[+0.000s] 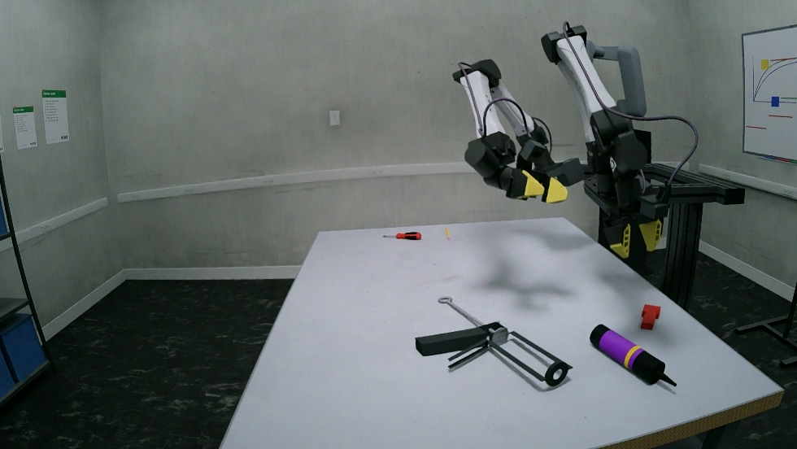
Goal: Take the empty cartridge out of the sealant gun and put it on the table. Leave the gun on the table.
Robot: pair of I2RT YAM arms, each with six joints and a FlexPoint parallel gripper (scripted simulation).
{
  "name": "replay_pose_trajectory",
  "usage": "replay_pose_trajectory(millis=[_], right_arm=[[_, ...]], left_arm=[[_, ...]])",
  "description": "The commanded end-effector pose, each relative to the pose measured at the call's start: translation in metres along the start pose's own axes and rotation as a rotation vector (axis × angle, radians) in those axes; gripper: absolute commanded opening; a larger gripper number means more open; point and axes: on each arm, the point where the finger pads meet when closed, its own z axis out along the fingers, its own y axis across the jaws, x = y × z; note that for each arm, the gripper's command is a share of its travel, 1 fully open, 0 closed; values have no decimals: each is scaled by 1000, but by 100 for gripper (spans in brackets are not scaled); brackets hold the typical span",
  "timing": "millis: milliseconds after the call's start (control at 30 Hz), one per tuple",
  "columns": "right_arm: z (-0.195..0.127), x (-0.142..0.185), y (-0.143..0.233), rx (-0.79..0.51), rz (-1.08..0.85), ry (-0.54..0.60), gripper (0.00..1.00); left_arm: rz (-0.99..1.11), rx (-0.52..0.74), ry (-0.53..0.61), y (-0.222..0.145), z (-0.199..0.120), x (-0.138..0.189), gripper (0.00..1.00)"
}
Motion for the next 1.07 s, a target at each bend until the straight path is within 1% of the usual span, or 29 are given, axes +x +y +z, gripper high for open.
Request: replay_pose_trajectory(millis=[0,200,400,1033], right_arm=[[-3,-17,-2,-9,-31,-20,100],[-4,-17,-3,-6,-32,-18,100],[-4,-17,-4,-3,-35,-19,100],[-4,-17,-4,-3,-35,-19,100]], left_arm=[[2,-48,13,11,-17,4,86],[4,-28,-56,5,-36,-10,86],[7,-9,-97,1,-42,-19,86],[6,-8,-96,1,-42,-19,86]])
